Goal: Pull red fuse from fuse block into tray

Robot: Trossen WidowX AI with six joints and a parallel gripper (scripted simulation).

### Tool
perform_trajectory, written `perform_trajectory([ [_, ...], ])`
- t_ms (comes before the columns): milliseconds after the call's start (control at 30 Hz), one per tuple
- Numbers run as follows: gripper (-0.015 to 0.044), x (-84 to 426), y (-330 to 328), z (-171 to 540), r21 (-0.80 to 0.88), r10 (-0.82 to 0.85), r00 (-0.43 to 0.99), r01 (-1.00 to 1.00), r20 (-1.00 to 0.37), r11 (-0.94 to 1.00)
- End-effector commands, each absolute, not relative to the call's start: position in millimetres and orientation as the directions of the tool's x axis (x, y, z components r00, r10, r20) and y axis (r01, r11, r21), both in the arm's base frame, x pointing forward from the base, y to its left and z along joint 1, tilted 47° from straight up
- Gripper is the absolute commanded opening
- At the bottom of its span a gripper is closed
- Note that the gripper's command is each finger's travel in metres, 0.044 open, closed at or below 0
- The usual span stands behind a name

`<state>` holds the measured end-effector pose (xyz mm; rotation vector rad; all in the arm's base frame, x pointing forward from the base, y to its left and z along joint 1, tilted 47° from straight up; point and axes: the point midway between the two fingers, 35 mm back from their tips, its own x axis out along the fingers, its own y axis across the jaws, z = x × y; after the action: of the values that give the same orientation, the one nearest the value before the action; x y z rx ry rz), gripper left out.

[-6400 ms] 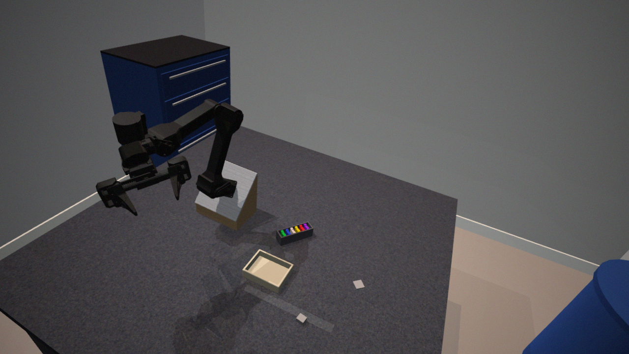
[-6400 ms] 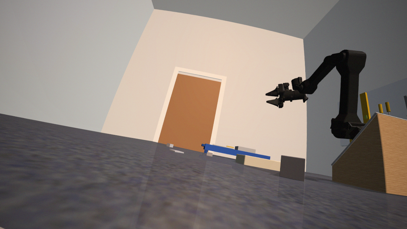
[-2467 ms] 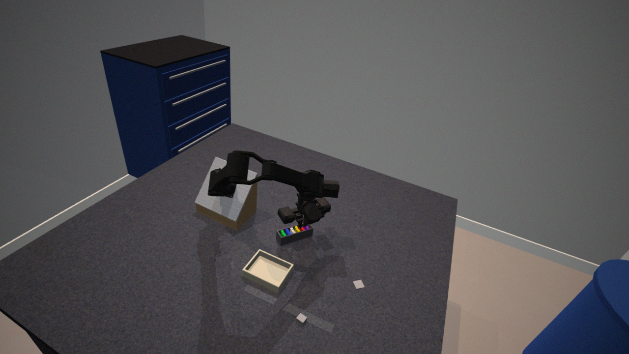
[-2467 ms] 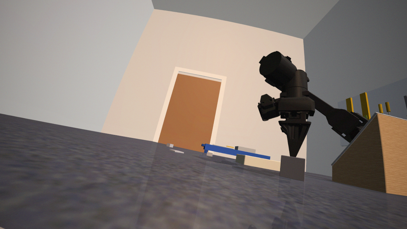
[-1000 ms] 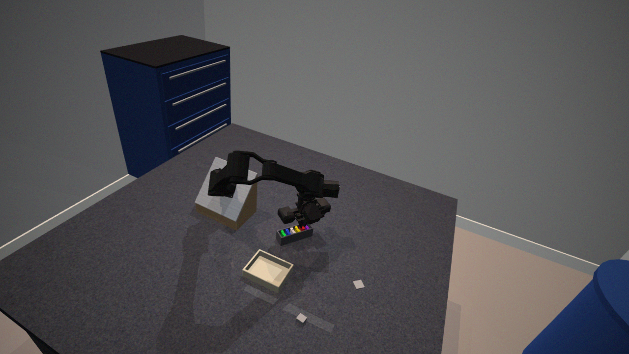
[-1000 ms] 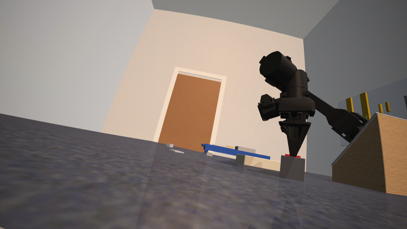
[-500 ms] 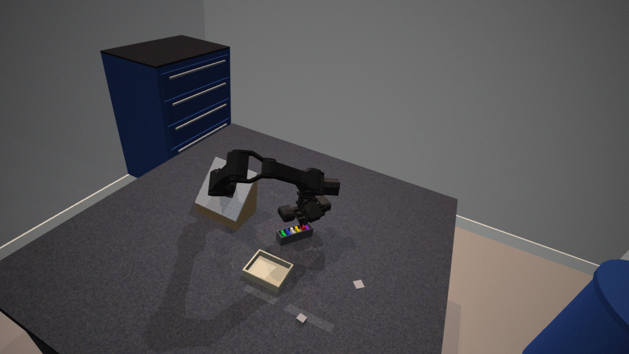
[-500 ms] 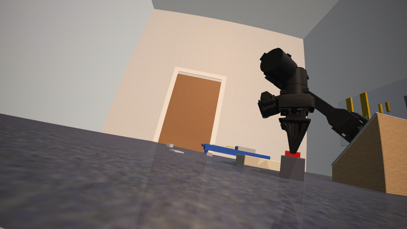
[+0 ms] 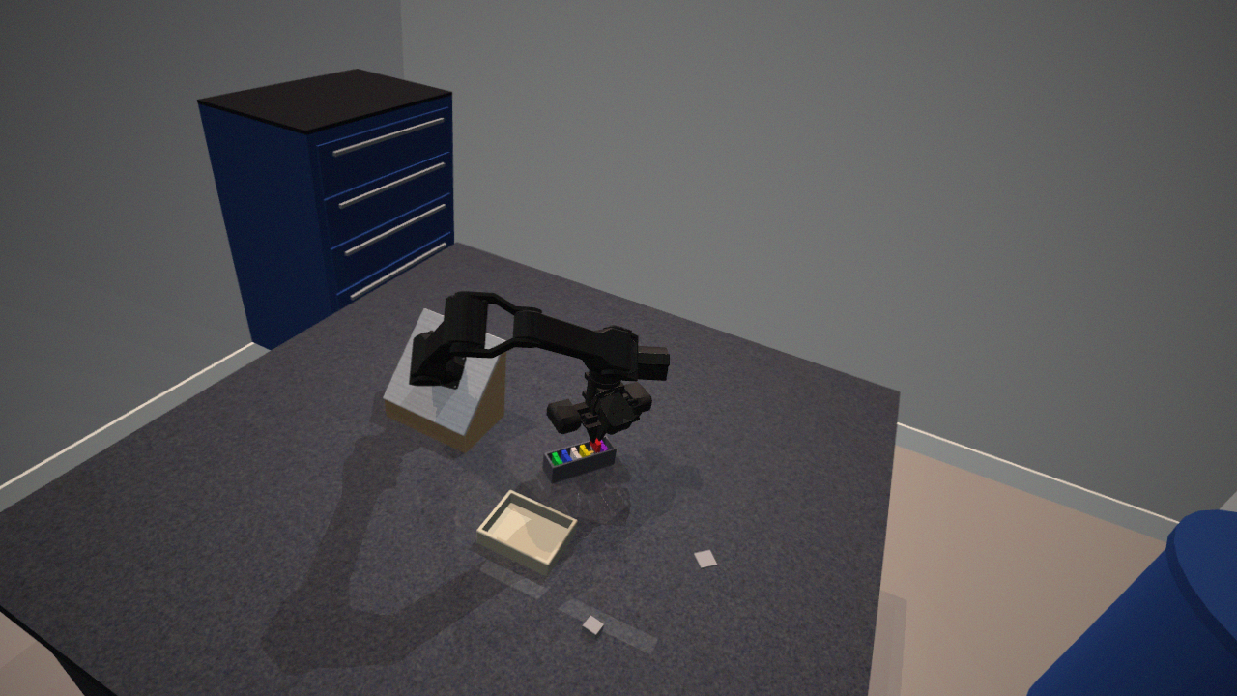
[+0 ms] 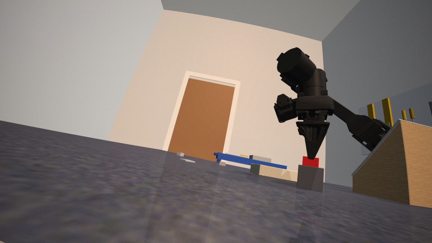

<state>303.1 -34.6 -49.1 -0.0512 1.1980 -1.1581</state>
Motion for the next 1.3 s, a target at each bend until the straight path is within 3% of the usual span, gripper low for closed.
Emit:
perform_trajectory([
  [0, 0.0000, 303, -32, -48, -0.574, -0.712, -0.096, 0.671, -0.696, 0.470],
  [1267, 0.0000, 306, -12, -28, -0.575, -0.713, -0.096, 0.669, -0.695, 0.471],
])
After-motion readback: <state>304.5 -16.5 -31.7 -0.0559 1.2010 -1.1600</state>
